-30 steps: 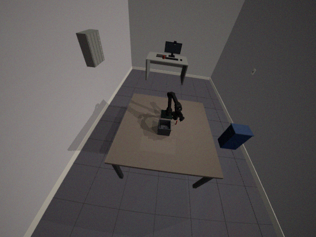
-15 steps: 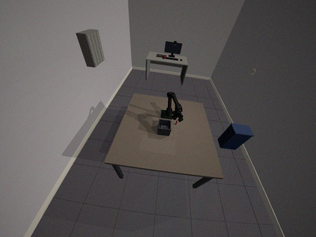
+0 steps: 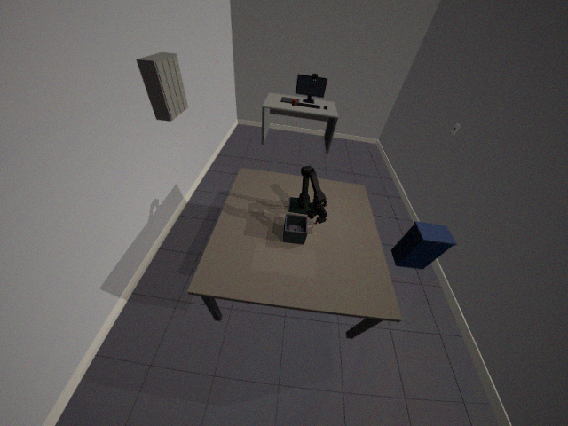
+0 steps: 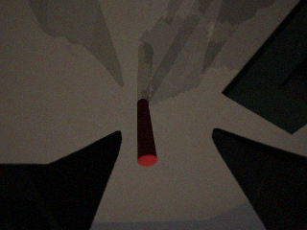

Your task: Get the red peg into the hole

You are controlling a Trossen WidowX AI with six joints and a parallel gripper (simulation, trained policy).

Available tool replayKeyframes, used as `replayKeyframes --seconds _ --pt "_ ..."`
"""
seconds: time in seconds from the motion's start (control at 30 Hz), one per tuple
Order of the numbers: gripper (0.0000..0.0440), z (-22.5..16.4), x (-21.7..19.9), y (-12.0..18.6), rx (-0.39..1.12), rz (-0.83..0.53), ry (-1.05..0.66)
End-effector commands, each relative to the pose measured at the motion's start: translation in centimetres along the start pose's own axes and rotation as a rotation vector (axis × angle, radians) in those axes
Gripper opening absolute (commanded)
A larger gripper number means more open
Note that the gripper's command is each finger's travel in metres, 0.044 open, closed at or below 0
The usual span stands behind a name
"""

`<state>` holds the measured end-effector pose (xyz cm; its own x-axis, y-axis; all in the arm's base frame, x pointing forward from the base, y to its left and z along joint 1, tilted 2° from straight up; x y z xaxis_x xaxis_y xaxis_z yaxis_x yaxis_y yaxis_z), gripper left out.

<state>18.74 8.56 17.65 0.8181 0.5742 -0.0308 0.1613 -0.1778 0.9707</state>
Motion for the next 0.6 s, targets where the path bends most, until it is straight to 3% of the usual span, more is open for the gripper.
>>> replayKeyframes --seconds 0.0,0.47,0.57 --pt "0.0384 0.3 0.1 -0.9 -0.015 -0.005 -0.016" --pt "0.0033 0.9 1.0 -1.8 -0.022 -0.012 0.001" --pt "0.0013 0.9 1.0 -1.2 -0.013 0.02 0.014"
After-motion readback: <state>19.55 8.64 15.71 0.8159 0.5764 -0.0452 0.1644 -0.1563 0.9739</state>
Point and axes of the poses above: the point midway between the two fingers, 35 mm back from their tips, its own y axis back along the fingers, its own x axis across the jaws, z = x × y, the point moved 10 cm from there along y, back along the fingers, and after that the axes turned 12 degrees about y, right-handed, at the moved point
